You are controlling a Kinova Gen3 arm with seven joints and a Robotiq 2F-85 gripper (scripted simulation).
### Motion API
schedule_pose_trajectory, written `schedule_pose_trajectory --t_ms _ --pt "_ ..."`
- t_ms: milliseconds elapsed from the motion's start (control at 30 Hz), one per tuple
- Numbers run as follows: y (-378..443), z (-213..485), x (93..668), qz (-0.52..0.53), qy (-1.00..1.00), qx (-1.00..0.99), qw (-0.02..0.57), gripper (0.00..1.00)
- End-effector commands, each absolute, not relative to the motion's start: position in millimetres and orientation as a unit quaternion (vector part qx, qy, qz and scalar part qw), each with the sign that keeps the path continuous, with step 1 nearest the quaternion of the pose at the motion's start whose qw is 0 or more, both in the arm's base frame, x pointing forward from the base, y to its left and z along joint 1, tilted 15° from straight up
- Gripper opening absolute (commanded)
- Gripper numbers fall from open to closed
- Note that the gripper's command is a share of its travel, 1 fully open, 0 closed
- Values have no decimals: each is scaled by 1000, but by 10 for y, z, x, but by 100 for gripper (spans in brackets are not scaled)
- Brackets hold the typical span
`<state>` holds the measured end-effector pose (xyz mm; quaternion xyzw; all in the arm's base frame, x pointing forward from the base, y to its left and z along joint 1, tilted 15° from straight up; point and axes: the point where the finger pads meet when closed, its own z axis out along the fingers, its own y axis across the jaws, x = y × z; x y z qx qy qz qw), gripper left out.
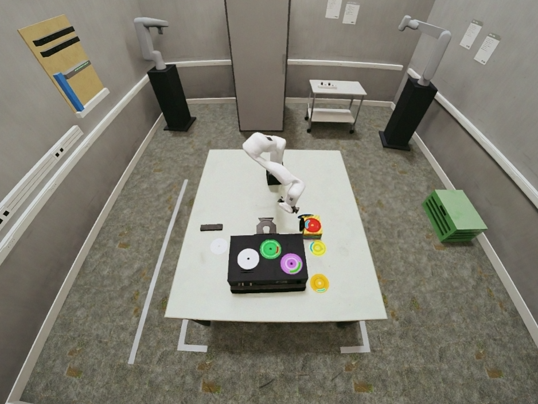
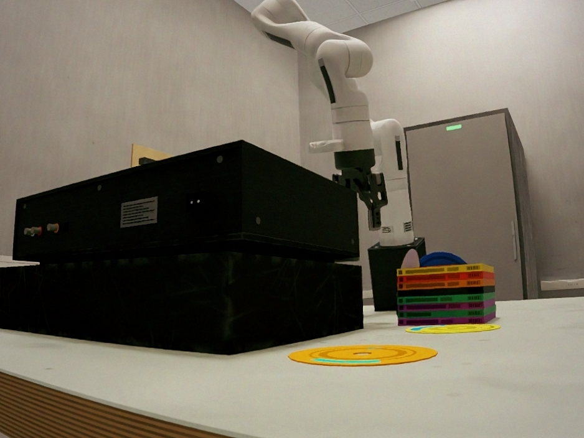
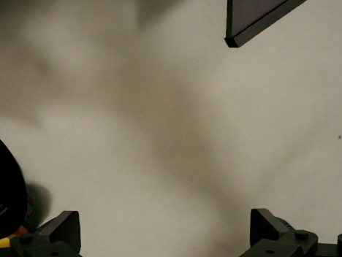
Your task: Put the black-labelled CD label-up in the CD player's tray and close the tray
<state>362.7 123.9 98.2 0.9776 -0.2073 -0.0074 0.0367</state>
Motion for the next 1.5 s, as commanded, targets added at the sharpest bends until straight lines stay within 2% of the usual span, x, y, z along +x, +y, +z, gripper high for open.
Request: schedule_pose_trajectory --t_ms 0,1467 --pt "1360 1034 3683 7 -177 984 31 100" --pt "2181 1401 3927 97 17 995 -8 100"
